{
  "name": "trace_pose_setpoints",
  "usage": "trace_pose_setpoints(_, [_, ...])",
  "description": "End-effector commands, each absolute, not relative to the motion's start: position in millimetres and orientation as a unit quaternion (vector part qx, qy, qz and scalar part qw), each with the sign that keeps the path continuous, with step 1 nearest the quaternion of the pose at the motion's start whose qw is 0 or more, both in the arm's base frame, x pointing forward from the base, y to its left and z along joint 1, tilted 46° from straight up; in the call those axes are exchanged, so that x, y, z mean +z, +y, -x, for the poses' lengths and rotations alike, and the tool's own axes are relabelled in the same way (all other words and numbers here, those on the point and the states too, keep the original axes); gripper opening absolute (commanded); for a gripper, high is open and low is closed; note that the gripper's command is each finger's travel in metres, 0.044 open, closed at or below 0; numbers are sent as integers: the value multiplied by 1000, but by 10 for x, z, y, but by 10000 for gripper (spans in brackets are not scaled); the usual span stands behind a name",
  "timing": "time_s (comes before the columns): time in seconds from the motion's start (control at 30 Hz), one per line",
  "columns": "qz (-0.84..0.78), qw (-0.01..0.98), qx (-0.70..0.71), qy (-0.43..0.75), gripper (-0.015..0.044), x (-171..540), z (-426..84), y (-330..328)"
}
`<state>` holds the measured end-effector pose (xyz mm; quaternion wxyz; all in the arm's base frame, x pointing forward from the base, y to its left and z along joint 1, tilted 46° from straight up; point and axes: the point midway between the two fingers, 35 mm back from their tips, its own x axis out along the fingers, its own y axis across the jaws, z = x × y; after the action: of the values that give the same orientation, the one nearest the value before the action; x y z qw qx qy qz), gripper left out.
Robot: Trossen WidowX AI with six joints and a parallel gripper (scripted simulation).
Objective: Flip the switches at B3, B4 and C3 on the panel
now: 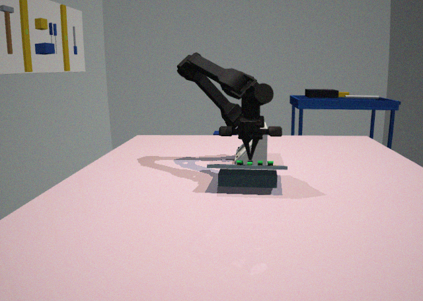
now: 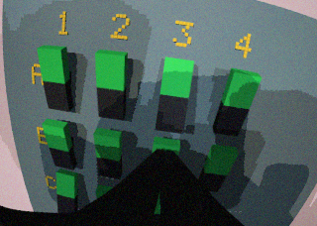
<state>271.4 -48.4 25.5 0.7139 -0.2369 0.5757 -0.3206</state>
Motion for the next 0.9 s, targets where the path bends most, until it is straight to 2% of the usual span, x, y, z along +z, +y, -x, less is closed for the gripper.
trace_pose_setpoints(0.0, [240,713,-321,576,0,252,-2708,-491])
trace_pose_setpoints(0.87, [240,713,-321,576,0,237,-2711,-508])
